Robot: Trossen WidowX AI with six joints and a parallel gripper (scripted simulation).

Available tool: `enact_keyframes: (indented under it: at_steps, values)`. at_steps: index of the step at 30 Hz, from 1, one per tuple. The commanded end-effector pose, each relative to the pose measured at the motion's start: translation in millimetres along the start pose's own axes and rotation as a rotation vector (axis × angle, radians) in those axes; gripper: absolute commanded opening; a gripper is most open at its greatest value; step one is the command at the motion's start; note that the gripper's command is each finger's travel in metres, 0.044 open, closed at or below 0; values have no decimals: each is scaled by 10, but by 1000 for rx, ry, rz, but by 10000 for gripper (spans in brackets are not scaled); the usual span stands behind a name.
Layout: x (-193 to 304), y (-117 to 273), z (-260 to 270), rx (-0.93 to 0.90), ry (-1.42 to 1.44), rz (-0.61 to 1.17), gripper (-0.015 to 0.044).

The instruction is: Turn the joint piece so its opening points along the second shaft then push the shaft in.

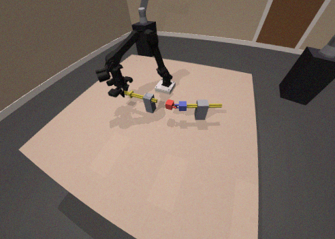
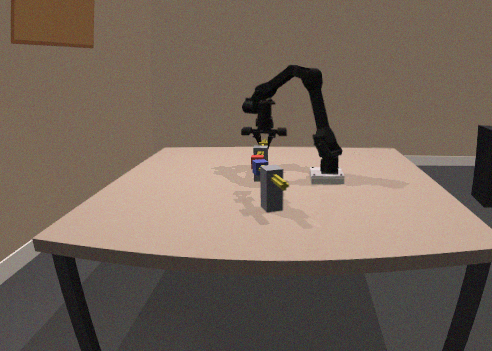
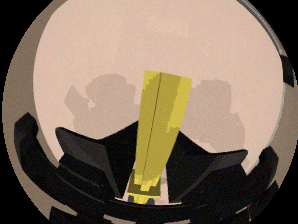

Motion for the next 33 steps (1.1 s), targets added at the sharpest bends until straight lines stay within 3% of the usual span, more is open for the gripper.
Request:
enact_keyframes:
  at_steps: [1,8,33]
  values:
    - [0,0,0,0,0,0,60]
    - [0,0,0,0,0,0,0]
    - [308,-5,21,21,-3,0,0]
Point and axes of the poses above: the point midway between the two fingers, 35 mm back from their tips, its own y axis back along the fingers, its own z axis across the jaws, x = y × z, the point moved 6 cm from there along y, back along the fingers, and after that the axes turned 1 degree about y, right-handed, at the moved point
